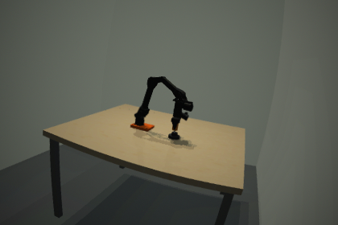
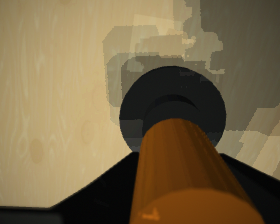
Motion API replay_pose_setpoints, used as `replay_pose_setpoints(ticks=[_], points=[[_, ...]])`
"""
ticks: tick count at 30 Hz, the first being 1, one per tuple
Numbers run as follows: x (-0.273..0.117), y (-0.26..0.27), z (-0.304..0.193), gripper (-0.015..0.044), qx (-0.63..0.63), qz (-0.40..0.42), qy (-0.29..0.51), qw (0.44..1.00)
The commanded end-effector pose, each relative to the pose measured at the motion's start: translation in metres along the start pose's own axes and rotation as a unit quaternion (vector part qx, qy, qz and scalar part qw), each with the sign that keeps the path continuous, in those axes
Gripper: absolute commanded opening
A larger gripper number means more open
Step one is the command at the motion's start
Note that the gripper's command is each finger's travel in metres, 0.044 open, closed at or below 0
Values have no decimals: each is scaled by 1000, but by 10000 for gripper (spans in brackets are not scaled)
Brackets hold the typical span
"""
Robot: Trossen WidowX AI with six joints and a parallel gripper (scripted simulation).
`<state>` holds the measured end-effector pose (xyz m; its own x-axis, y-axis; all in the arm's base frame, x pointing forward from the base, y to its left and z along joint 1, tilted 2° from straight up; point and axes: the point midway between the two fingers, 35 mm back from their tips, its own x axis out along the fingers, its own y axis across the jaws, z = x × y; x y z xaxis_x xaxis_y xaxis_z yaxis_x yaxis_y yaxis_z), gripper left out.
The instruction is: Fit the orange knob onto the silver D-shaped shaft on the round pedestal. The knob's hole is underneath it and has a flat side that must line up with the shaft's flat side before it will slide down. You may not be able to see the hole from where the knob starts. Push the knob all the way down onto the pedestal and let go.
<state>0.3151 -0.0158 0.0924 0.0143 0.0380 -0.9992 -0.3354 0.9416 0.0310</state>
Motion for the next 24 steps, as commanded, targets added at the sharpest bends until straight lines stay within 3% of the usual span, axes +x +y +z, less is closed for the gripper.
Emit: replay_pose_setpoints(ticks=[1,6,24], points=[[-3,-1,1,0,26,-2,-2,1000],[-2,-1,3,0,104,-2,-3,995],[2,-3,8,0,104,-2,-3,995]])
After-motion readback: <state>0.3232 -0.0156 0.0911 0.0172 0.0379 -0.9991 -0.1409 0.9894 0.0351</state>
